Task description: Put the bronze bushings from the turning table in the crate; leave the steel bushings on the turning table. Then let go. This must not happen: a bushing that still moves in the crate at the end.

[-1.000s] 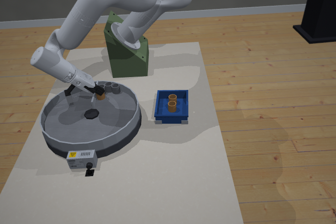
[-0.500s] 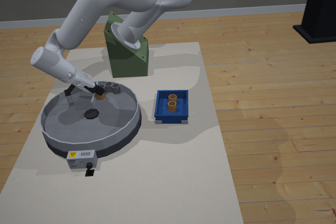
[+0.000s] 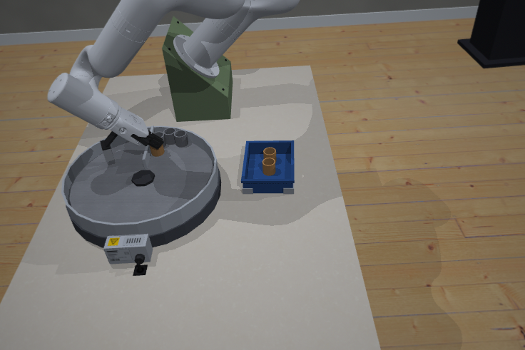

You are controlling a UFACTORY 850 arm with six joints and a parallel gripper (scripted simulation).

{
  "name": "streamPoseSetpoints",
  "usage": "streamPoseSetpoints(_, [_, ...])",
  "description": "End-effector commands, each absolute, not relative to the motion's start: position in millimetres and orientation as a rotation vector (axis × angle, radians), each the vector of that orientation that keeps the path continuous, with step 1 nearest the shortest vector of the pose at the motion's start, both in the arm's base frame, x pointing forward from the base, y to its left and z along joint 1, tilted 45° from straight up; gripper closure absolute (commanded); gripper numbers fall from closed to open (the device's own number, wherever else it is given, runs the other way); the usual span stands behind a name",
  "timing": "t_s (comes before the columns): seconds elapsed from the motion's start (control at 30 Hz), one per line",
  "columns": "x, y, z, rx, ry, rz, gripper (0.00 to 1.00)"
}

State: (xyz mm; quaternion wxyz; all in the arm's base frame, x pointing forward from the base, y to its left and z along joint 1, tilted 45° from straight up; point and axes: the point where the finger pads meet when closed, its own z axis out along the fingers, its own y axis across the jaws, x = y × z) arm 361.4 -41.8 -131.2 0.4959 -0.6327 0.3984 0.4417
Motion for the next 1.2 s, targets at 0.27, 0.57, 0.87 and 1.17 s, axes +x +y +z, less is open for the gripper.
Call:
streamPoseSetpoints(0.27, [370.0,-27.2,-115.0,-1.535,0.966,1.068,1.00])
streamPoseSetpoints(0.57, [382.1,-14.5,-101.1,-1.535,0.966,1.068,1.00])
streamPoseSetpoints(0.87, [391.0,-6.1,-91.8,-1.535,0.966,1.068,1.00])
streamPoseSetpoints(1.17, [403.7,3.0,-81.6,-1.535,0.966,1.068,1.00])
